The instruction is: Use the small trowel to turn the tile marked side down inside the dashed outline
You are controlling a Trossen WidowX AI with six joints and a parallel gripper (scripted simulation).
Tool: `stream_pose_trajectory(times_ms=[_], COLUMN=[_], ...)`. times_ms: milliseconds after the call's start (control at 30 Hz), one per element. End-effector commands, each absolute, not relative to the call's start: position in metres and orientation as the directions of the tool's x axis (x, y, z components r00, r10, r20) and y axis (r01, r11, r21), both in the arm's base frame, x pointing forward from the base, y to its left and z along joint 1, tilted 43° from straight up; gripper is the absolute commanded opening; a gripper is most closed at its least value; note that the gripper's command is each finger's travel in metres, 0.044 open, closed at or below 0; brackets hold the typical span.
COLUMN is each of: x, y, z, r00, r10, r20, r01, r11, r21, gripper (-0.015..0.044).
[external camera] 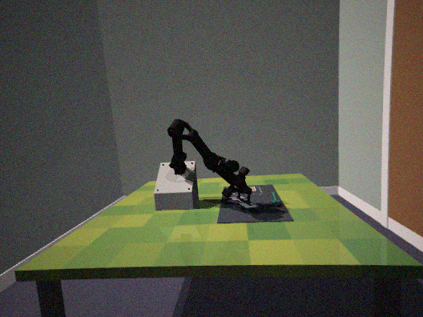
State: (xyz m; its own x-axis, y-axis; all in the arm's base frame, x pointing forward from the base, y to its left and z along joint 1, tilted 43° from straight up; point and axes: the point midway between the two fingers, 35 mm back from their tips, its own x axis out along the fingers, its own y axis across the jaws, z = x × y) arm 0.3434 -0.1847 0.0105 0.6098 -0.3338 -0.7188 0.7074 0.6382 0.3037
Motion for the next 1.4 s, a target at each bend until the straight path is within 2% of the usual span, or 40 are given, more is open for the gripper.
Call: stream_pose_trajectory(times_ms=[0,267,1367], x=[0.337,0.308,0.304], y=[-0.194,-0.211,-0.237], z=[0.026,0.044,0.017], r00=[0.630,0.641,0.641], r10=[-0.298,-0.217,-0.217], r20=[-0.717,-0.736,-0.737], r01=[0.674,0.619,0.618], r11=[0.669,0.713,0.714], r21=[0.314,0.329,0.328], gripper=[0.0000,0.0000,0.0000])
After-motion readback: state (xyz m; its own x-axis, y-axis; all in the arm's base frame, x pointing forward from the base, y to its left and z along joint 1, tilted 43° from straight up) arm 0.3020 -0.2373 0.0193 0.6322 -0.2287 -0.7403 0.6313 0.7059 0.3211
